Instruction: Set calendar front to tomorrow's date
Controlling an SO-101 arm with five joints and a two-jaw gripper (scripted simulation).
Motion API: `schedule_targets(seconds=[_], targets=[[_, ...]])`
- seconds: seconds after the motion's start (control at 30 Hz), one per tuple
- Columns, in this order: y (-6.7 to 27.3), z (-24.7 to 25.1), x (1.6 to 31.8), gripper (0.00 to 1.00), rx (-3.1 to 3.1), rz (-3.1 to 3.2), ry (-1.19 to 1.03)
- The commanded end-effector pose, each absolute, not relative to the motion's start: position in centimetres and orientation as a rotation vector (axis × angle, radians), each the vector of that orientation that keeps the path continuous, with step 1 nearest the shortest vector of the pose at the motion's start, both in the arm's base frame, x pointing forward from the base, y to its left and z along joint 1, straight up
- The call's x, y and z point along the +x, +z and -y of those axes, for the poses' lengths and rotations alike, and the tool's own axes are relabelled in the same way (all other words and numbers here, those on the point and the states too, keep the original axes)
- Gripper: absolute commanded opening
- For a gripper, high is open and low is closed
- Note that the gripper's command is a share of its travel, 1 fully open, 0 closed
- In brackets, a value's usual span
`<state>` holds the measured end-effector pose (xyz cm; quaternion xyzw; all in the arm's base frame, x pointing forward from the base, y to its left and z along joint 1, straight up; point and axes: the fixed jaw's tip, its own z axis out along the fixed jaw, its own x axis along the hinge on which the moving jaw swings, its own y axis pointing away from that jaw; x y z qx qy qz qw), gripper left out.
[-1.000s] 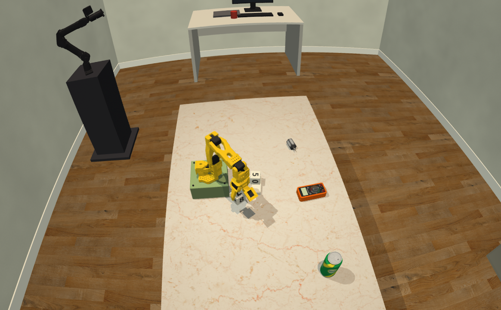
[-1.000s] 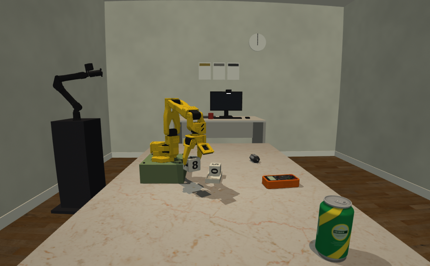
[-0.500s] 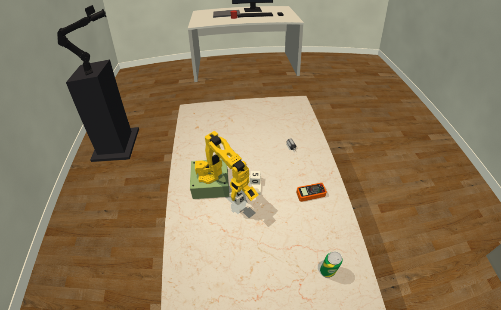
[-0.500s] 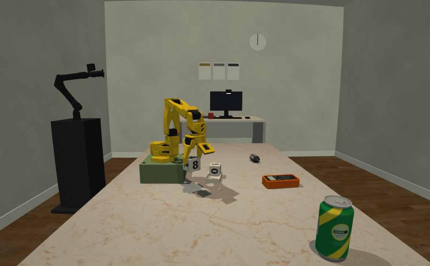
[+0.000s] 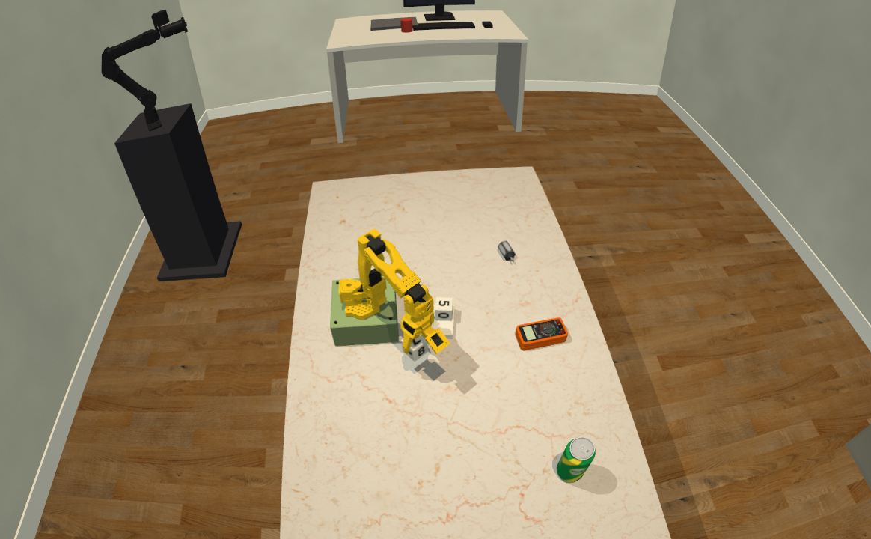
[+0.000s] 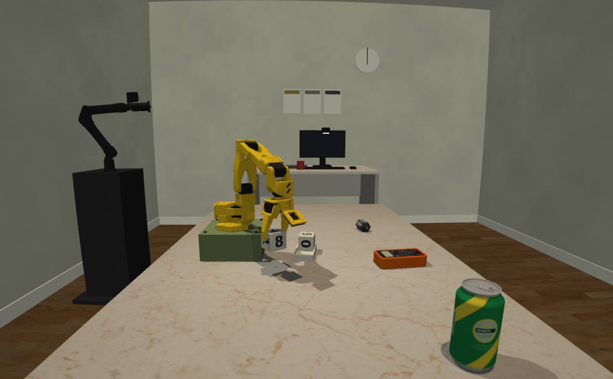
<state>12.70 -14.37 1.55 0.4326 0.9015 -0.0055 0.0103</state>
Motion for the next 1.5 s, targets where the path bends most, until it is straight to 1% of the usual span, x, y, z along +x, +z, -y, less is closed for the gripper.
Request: schedule_targets(seconds=[0.0,0.27,0.53,0.57,1.47], targets=[[0.9,14.5,12.6,0.00,1.346,-2.815,-0.016],[-0.6,14.4,12.6,0.00,1.346,-2.815,-0.016],[-0.8,14.4,12.6,0.00,1.346,-2.815,-0.016],[-1.6,14.0,11.8,0.00,1.355,-2.851,0.012],[-2.1,14.0,11.8,0.00,1.355,-2.851,0.012]])
